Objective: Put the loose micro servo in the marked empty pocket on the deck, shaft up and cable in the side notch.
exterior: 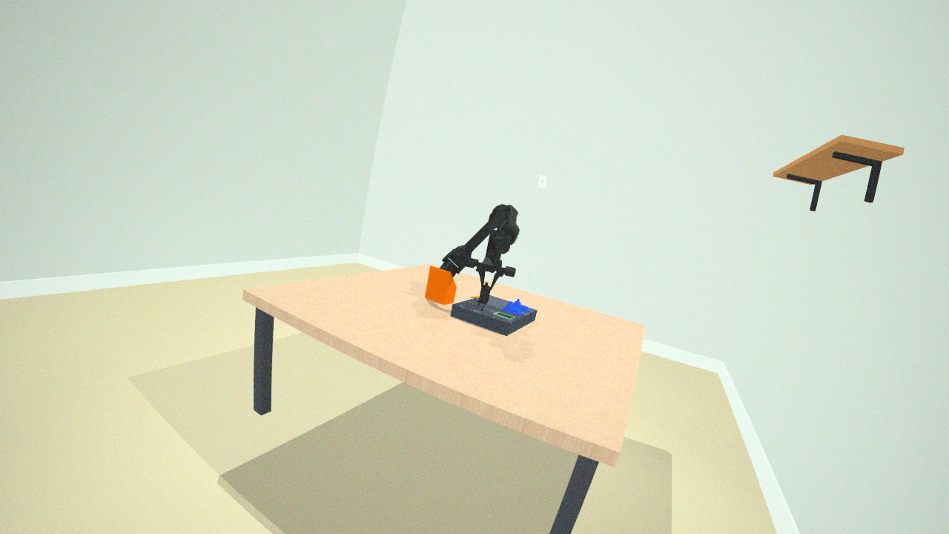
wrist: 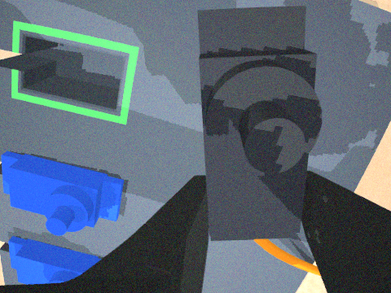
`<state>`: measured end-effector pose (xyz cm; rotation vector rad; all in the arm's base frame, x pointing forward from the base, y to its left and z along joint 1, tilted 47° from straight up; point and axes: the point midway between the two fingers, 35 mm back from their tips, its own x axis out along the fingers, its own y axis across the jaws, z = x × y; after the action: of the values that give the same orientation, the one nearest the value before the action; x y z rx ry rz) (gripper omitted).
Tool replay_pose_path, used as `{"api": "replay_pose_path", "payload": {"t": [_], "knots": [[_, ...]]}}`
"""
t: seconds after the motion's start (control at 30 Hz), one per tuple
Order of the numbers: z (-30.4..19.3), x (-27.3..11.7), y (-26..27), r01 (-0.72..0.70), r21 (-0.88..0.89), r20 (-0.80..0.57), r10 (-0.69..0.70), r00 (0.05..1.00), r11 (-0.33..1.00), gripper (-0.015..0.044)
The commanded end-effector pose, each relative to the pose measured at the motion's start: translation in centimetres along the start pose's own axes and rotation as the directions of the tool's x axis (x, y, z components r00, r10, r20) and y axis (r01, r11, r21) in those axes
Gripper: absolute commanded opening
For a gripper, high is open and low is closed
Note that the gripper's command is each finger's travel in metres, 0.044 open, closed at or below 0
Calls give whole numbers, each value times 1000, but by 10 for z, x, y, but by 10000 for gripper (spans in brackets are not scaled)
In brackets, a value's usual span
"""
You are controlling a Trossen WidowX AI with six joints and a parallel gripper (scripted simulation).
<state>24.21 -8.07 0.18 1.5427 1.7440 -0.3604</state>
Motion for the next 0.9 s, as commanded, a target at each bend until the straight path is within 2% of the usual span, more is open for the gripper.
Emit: {"api": "replay_pose_path", "payload": {"t": [0.0,0.4,0.87], "knots": [[1,0,0,3,158,5,-4,1000,987,0],[1,0,0,0,544,4,-3,1000,839,0],[1,0,0,-1,873,3,-2,1000,488,0]]}}
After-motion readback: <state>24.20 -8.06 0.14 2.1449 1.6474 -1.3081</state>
